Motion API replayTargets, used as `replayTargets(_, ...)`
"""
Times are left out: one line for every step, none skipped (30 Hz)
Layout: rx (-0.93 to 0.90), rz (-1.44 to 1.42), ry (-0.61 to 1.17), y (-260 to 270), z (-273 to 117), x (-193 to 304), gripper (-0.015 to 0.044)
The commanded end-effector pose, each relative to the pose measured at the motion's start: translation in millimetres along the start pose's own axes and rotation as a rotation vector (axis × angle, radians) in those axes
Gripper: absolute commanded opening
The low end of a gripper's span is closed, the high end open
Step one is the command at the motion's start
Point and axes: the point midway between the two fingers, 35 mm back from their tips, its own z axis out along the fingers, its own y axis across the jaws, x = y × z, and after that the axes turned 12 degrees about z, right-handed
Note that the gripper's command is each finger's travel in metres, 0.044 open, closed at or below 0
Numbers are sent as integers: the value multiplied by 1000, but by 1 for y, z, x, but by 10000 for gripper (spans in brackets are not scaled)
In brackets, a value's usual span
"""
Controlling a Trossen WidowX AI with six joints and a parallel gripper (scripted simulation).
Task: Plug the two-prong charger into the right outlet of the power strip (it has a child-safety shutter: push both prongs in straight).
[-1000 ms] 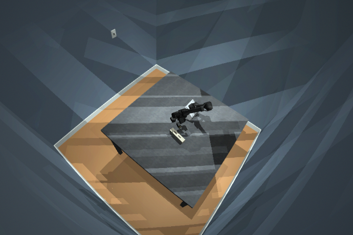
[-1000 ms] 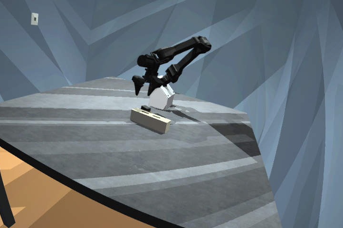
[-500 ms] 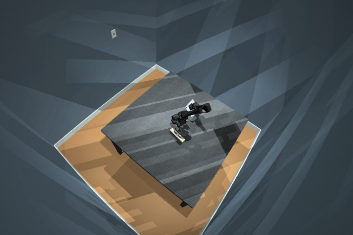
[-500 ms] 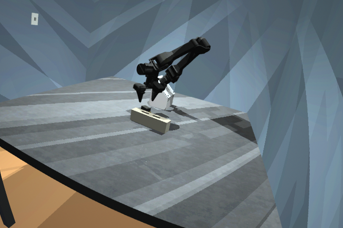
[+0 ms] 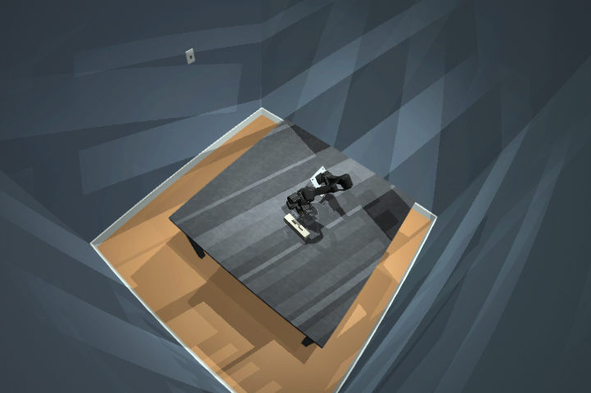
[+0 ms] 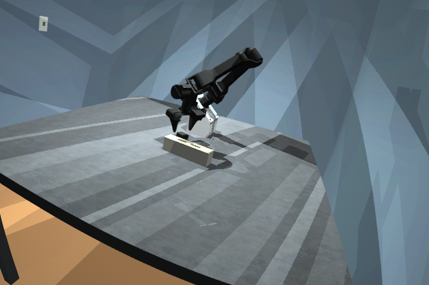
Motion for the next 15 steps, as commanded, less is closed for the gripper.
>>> replayTargets(-11, 10, 1, 3, 9, 1, 440)
replayTargets(-11, 10, 1, 3, 11, 1, 440)
replayTargets(-11, 10, 1, 3, 12, 1, 440)
replayTargets(-11, 10, 1, 3, 14, 1, 440)
replayTargets(-11, 10, 1, 3, 15, 0, 440)
replayTargets(-11, 10, 1, 3, 17, 0, 440)
replayTargets(-11, 10, 1, 3, 19, 0, 440)
replayTargets(-11, 10, 1, 3, 20, 0, 440)
replayTargets(-11, 10, 1, 3, 22, 0, 440)
replayTargets(-11, 10, 1, 3, 23, 0, 440)
replayTargets(-11, 10, 1, 3, 25, 0, 440)
replayTargets(-11, 11, 1, 3, 27, -1, 440)
replayTargets(-11, 11, 1, 4, 28, -1, 440)
replayTargets(-12, 11, 0, 4, 30, -1, 440)
replayTargets(-12, 11, 0, 4, 31, -1, 440)
